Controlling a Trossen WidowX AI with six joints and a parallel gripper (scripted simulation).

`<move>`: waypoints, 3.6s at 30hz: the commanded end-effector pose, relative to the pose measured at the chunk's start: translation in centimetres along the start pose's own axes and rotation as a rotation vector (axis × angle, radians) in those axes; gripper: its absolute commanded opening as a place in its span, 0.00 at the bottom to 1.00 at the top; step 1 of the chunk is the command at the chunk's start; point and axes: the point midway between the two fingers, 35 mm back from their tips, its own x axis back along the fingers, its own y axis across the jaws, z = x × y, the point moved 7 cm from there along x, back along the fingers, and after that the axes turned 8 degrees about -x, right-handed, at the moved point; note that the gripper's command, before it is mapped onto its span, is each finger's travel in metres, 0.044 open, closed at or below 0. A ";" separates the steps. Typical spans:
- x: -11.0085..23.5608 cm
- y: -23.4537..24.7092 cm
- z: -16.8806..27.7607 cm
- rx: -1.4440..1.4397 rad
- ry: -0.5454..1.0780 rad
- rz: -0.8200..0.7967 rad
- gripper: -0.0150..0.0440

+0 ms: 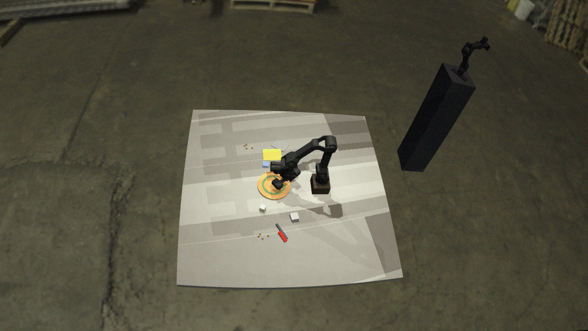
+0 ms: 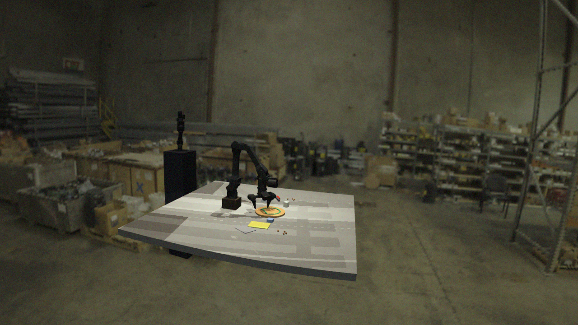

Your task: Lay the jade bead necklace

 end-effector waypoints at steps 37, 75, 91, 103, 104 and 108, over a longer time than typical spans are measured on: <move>1.4 1.2 -8.3 0.119 -0.012 -0.005 0.46; -0.4 1.2 -8.4 0.118 -0.011 -0.004 0.25; -0.4 1.2 -8.4 0.118 -0.011 -0.004 0.25; 0.2 1.0 -8.3 0.121 -0.007 0.000 0.25; 0.2 0.8 -8.5 0.121 -0.007 0.000 0.25; 0.2 0.5 -8.6 0.121 -0.007 0.000 0.25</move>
